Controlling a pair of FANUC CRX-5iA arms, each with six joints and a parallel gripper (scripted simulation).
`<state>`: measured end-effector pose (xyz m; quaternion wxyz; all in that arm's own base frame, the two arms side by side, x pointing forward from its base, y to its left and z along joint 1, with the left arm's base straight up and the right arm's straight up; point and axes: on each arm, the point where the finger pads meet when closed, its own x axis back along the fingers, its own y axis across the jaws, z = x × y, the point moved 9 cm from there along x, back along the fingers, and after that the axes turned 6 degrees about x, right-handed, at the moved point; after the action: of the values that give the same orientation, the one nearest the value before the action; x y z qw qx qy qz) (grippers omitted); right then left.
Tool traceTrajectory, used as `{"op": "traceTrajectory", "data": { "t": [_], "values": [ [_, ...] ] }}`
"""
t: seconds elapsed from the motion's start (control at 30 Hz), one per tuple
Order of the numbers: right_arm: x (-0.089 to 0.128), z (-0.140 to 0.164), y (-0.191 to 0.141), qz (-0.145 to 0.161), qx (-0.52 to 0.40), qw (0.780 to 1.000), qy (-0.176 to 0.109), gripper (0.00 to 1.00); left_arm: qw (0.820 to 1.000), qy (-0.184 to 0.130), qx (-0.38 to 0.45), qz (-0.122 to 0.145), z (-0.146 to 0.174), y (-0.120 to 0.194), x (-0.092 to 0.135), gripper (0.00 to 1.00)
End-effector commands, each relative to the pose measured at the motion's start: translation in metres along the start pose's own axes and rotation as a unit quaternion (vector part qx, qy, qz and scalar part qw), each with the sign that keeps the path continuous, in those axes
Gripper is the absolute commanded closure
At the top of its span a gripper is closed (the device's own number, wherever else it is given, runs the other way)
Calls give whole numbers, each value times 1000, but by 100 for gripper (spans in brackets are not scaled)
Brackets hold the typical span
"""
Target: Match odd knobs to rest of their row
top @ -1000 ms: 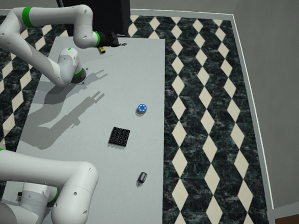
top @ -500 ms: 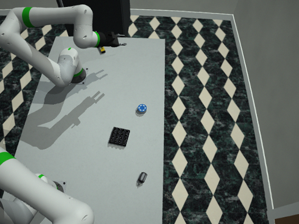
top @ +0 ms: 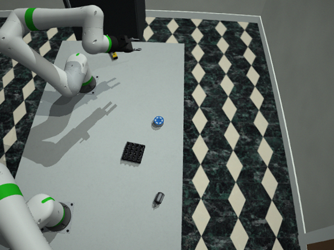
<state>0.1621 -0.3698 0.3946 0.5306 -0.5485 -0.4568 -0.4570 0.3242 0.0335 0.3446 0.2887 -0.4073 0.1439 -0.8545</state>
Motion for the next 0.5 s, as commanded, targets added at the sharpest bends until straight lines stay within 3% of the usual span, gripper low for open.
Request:
{"op": "traceTrajectory", "data": {
  "t": [0.0,0.47],
  "values": [
    [-5,-22,-21,-14,9,1000,9,0,1000,1,0,0,1,0,0,0],
    [-23,-69,-86,-48,26,998,16,0,1000,1,0,0,1,0,0,0]
  ]
}}
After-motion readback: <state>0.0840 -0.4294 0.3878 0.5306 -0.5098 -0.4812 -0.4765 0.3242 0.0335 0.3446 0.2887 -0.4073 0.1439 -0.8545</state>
